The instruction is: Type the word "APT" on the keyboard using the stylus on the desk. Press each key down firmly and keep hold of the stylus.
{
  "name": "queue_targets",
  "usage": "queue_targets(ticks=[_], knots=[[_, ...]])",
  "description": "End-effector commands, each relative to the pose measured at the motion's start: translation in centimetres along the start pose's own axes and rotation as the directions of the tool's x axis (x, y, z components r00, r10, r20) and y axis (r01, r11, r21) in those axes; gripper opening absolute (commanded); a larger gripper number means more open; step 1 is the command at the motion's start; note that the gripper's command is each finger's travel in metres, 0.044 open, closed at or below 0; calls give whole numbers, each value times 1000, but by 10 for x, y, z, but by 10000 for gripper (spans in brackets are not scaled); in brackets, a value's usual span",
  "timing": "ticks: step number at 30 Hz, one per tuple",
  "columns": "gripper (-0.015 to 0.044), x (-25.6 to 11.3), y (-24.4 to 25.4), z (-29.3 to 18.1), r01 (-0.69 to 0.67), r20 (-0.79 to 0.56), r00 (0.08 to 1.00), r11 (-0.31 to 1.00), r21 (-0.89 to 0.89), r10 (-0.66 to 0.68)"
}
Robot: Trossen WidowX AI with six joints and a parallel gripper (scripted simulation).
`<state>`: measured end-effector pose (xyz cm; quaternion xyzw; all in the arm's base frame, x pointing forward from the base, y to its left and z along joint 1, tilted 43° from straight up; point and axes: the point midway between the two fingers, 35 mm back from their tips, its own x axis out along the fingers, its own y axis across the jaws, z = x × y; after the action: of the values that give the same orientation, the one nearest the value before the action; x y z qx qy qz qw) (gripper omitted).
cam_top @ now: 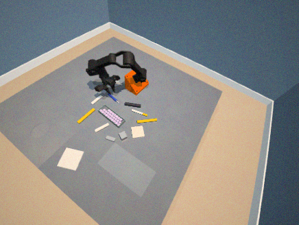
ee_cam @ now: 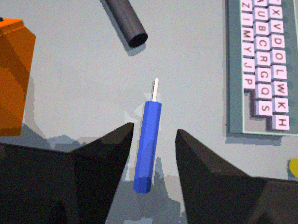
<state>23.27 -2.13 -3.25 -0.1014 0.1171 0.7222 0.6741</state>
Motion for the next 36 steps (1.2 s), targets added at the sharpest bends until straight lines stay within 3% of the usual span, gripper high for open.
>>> queue_targets(ticks=[1, 36], knots=[[150, 4, 1, 2, 3, -1, 1000, 1000, 9, -3], [150, 26, 2, -9, 3, 0, 1000, 1000, 9, -3]])
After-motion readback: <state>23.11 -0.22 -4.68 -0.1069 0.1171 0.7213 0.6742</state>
